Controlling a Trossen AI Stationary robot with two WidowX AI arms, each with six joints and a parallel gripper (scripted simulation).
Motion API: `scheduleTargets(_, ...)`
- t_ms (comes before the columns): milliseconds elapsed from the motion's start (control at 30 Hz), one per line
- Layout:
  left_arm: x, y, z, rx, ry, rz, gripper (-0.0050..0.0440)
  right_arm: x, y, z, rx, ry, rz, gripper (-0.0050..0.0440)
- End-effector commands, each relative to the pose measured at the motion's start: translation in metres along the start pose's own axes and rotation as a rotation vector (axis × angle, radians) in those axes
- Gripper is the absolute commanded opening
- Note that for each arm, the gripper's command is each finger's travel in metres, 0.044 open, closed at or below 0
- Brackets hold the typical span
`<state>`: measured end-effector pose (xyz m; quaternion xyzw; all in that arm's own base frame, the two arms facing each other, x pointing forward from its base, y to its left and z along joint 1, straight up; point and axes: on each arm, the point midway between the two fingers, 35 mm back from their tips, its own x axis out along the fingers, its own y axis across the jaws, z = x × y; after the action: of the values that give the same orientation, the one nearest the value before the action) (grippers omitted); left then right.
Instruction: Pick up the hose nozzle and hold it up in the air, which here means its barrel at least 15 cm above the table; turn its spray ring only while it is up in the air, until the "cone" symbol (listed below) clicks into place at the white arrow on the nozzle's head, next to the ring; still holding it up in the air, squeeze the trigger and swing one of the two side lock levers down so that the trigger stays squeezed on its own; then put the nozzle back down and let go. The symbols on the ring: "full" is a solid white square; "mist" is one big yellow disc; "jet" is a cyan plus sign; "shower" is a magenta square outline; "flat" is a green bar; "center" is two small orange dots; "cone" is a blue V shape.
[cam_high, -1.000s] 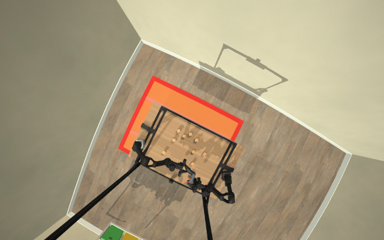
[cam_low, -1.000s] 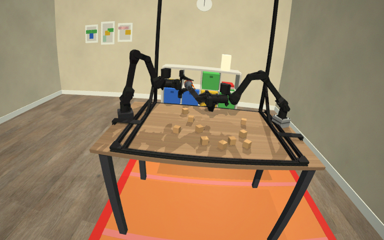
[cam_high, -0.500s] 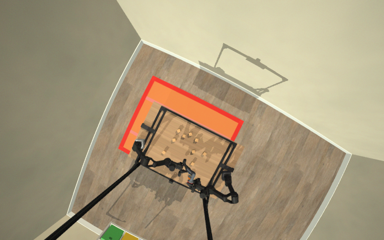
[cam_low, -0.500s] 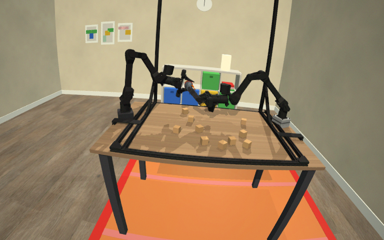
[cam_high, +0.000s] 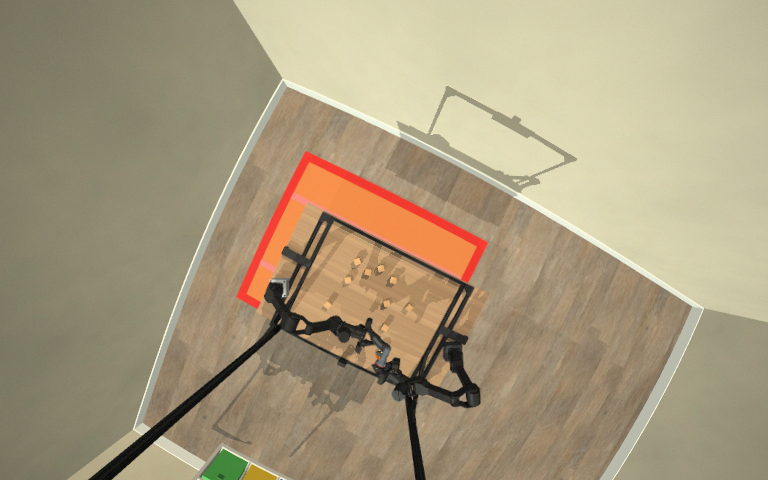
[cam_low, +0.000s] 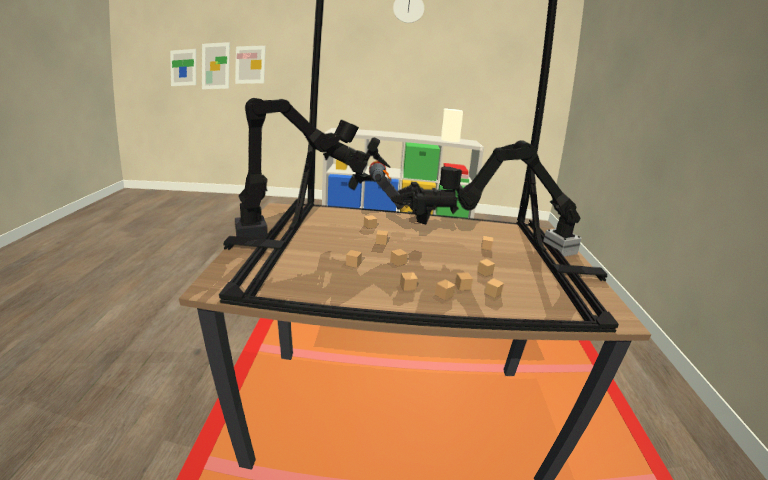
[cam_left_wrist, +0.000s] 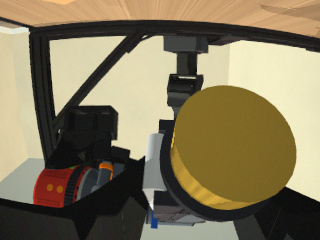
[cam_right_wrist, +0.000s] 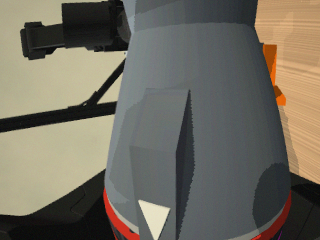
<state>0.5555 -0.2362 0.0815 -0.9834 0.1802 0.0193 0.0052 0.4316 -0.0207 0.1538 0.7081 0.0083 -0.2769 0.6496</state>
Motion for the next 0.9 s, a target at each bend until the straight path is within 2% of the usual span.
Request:
scheduleTargets(0, 0.0019, -0.0038, -0.0096, -0.003, 0.031, -0.017, 0.0000, 0.0008, 0.0062, -0.0018, 0.017, 0.004, -0.074, 0.0000)
scheduleTargets(233, 0.0019, -0.0038, -0.0096, -0.003, 0.031, -0.017, 0.0000, 0.0022, 0.0050, -0.0034, 0.021, -0.004, -0.217, 0.0000)
scheduleTargets(300, 0.0019, -0.0038, -0.0096, -0.003, 0.031, -0.017, 0.0000, 0.0022, 0.0050, -0.0034, 0.021, -0.004, -0.217, 0.0000)
scheduleTargets(467, 0.0019, -0.0038, -0.0096, -0.003, 0.031, -0.017, 0.0000, 0.0010, 0.0022, -0.0026, 0.018, -0.014, -0.339, 0.0000)
scheduleTargets(733, 0.0019, -0.0038, -0.0096, -0.003, 0.031, -0.017, 0.0000, 0.0007, 0.0018, -0.0022, 0.021, -0.022, -0.488, 0.0000)
scheduleTargets(767, 0.0019, -0.0038, -0.0096, -0.003, 0.031, -0.017, 0.0000, -0.0005, 0.0019, -0.0008, 0.015, -0.021, -0.420, 0.0024)
scheduleTargets(800, 0.0019, -0.0038, -0.0096, -0.003, 0.031, -0.017, 0.0000, -0.0005, 0.0019, -0.0008, 0.015, -0.021, -0.420, 0.0048)
scheduleTargets(867, 0.0019, -0.0038, -0.0096, -0.003, 0.031, -0.017, 0.0000, -0.0005, 0.0019, -0.0008, 0.015, -0.021, -0.420, 0.0048)
